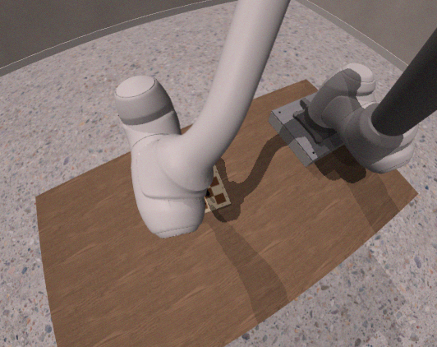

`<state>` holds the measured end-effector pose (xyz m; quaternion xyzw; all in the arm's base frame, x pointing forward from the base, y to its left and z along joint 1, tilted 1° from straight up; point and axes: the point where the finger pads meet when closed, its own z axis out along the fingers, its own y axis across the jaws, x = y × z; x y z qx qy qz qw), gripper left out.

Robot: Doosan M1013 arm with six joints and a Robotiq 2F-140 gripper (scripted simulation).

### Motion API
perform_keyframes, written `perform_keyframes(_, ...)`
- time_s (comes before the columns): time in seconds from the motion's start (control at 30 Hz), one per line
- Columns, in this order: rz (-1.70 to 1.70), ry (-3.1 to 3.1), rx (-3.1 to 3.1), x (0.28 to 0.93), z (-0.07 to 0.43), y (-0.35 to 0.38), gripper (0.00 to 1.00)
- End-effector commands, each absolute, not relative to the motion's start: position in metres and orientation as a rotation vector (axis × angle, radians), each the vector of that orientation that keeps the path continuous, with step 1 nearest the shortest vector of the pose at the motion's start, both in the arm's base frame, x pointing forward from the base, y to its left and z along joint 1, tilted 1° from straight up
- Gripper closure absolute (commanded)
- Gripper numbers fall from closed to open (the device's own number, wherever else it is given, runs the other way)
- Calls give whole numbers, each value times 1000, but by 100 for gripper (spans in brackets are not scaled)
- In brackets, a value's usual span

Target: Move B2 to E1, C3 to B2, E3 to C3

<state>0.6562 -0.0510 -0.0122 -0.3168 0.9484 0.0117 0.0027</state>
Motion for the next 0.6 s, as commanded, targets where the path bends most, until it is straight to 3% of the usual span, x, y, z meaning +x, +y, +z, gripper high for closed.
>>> perform_keyframes(0.0, 37, 2974, -994, 656, -12, -51, 75)
perform_keyframes(0.27, 37, 2974, -994, 656, -2, -51, 75)
perform_keyframes(0.57, 37, 2974, -994, 656, 42, -52, 75)
